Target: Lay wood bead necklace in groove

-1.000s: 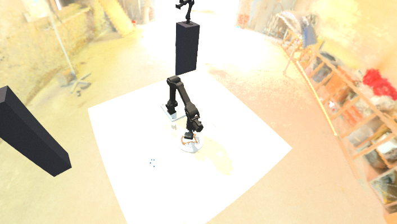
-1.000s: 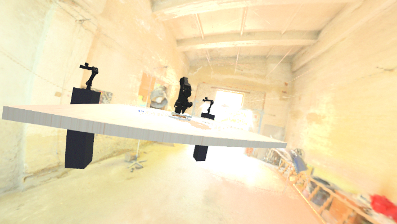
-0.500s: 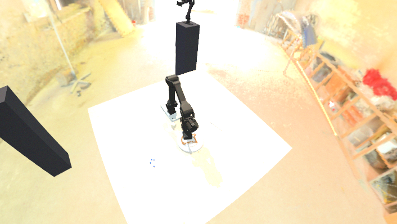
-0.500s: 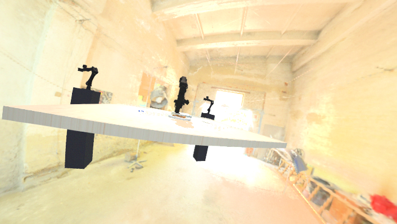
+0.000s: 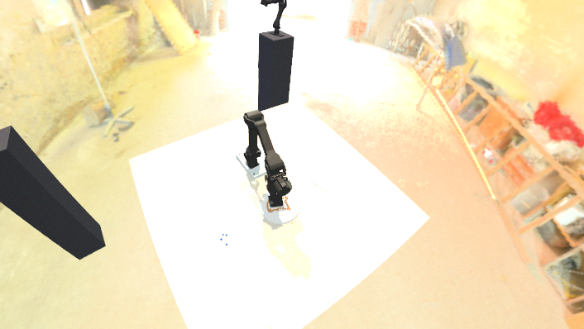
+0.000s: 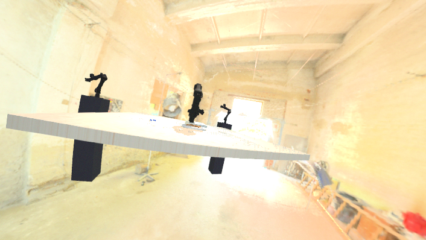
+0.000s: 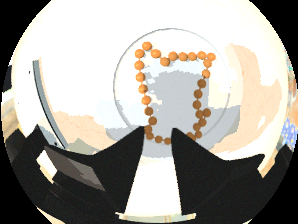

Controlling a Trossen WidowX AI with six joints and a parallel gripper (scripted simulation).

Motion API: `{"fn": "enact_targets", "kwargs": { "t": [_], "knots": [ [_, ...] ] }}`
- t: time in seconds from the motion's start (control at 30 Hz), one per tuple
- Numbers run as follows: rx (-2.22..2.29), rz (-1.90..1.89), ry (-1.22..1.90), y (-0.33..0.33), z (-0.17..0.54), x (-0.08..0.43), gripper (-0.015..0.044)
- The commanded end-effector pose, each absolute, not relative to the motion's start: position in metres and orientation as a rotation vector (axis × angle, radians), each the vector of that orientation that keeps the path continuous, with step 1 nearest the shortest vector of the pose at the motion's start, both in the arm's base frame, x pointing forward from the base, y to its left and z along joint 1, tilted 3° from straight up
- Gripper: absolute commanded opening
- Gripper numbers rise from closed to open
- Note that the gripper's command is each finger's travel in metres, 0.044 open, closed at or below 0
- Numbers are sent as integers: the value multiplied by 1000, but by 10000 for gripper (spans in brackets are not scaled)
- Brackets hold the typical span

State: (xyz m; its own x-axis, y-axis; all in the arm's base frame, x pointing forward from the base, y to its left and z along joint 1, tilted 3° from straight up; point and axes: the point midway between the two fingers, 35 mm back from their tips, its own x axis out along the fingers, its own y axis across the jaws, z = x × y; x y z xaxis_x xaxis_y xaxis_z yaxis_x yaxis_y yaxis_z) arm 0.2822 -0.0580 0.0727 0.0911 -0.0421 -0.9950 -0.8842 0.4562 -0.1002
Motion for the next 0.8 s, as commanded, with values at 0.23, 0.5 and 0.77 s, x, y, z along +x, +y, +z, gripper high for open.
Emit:
{"fn": "enact_targets", "kwargs": {
  "t": [0.23, 0.5, 0.77],
  "knots": [
    [-907, 794, 1347, -57, 52, 280, 120],
    [-907, 797, 1348, -57, 47, 280, 120],
    [-908, 787, 1350, -58, 49, 281, 0]
  ]
}}
